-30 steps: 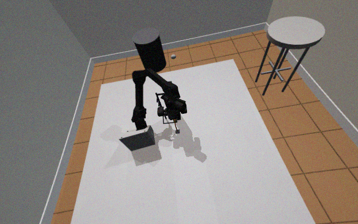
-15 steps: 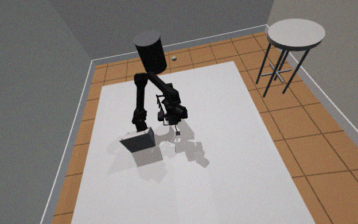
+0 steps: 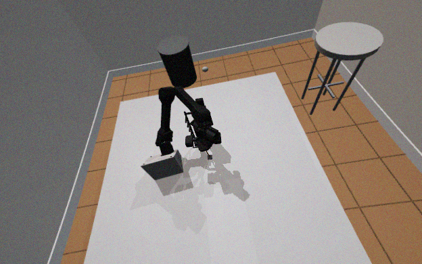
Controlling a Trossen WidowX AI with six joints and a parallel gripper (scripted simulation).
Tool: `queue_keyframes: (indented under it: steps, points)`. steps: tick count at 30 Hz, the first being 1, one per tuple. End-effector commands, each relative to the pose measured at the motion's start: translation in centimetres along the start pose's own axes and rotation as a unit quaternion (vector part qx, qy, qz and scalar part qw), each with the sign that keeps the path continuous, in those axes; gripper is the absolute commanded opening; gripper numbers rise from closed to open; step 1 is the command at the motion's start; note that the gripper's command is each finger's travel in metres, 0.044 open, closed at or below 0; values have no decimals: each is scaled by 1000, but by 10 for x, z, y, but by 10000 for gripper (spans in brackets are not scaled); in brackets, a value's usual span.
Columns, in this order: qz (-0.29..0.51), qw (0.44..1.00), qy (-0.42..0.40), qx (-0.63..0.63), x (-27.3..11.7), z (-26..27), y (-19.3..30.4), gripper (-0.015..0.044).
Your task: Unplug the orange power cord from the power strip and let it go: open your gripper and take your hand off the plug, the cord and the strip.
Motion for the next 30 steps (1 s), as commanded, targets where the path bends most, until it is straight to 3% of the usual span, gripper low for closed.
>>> queue_keyframes:
  steps: [1, 11, 16, 30]
  points:
    - [0, 1000, -2, 1, 0, -1, 1, 184]
    - [-1, 1000, -3, 2, -5, 1, -20, 440]
    - [-2, 1000, -3, 1, -12, 0, -59, 440]
    - [-2, 1000, -3, 1, -12, 0, -59, 440]
Point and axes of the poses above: the point midway between the two fingers, 35 mm back from their tips, its own x axis out along the fingers, its own z axis across the jaws, y = z × x, the point moved 7 cm from there along -x, back along the fingers, and after that the axes turned 1 degree about x, right-handed, at the moved point
